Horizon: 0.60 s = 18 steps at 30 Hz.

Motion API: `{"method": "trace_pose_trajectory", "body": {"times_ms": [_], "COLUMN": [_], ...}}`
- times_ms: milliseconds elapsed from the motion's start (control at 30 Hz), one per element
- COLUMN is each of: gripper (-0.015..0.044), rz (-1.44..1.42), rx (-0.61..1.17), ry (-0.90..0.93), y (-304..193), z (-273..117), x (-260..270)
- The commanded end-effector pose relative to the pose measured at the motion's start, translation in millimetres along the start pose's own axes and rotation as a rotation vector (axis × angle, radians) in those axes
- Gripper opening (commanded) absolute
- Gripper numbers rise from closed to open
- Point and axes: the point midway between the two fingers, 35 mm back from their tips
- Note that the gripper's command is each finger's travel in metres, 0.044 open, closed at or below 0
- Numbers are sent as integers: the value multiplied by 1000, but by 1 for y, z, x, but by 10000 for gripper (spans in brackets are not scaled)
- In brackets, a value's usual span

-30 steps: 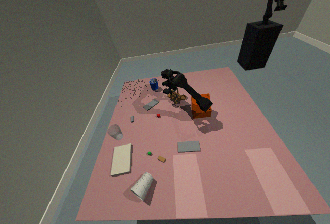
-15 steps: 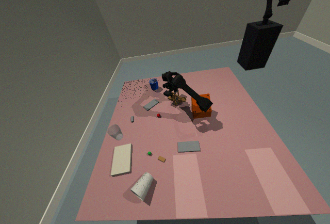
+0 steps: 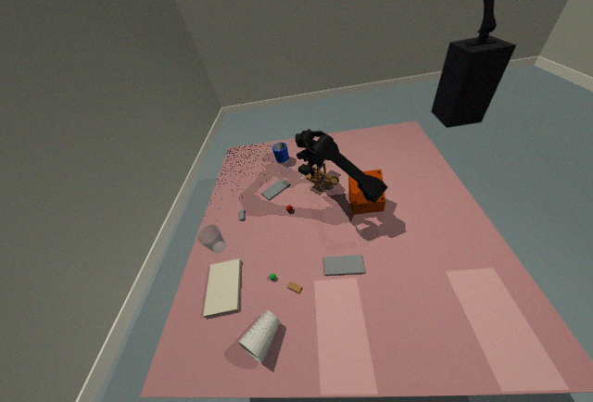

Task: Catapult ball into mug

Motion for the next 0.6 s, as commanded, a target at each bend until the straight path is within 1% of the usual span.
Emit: {"method": "trace_pose_trajectory", "body": {"times_ms": [0, 200, 267, 400, 467, 567], "gripper": [236, 394, 440, 440, 440, 440], "rz": [-2, -1, -1, 2, 2, 2], "rx": [-1, -1, -2, -2, -1, -1], "ry": [0, 0, -2, -4, -4, -4], "y": [0, 1, 3, 1, 0, 0], "z": [-1, -3, -24, -90, -101, -101], "x": [0, 0, -1, -1, -1, -1]}}
Point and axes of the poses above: the point midway between the two fingers, 35 mm back from their tips, its own z axis out along the fingers, its own x axis across the jaws, y = z × x, and after that the axes turned 8 degrees about -z, right-handed
